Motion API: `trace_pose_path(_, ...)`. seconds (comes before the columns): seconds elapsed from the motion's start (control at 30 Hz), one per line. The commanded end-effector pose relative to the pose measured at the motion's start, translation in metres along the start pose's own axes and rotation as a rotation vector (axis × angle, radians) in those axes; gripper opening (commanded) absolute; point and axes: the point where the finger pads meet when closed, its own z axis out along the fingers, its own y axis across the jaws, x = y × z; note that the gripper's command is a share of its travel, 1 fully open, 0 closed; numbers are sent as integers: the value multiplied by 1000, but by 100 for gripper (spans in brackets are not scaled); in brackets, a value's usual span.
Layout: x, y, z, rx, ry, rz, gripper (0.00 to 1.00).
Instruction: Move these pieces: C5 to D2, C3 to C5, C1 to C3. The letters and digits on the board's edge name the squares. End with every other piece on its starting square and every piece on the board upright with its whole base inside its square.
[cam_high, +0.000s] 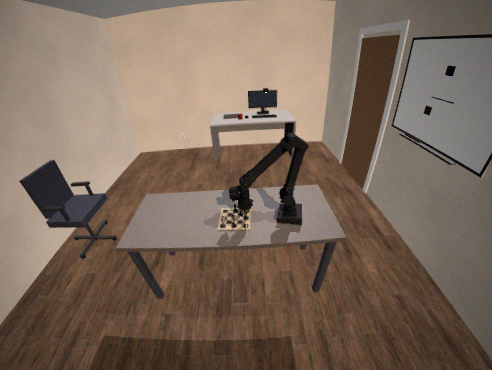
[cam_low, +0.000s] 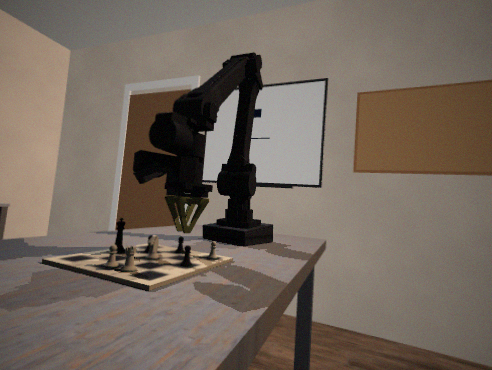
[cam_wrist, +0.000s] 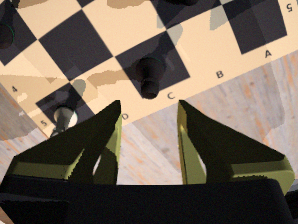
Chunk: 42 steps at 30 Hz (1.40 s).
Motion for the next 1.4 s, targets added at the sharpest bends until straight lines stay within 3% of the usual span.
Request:
trace_pose_path(0.0, -15, 12, -8, -16, -31, 8, 32)
trace_pose_path(0.23, -3, 4, 6, -2, -11, 9, 32)
trace_pose_path(0.33, -12, 9, 2, -14, -28, 10, 32)
trace_pose_path(0.77, -5, 1, 31, -2, -11, 10, 32)
trace_pose_path(1.37, -8, 3, 32, -4, -16, 10, 32)
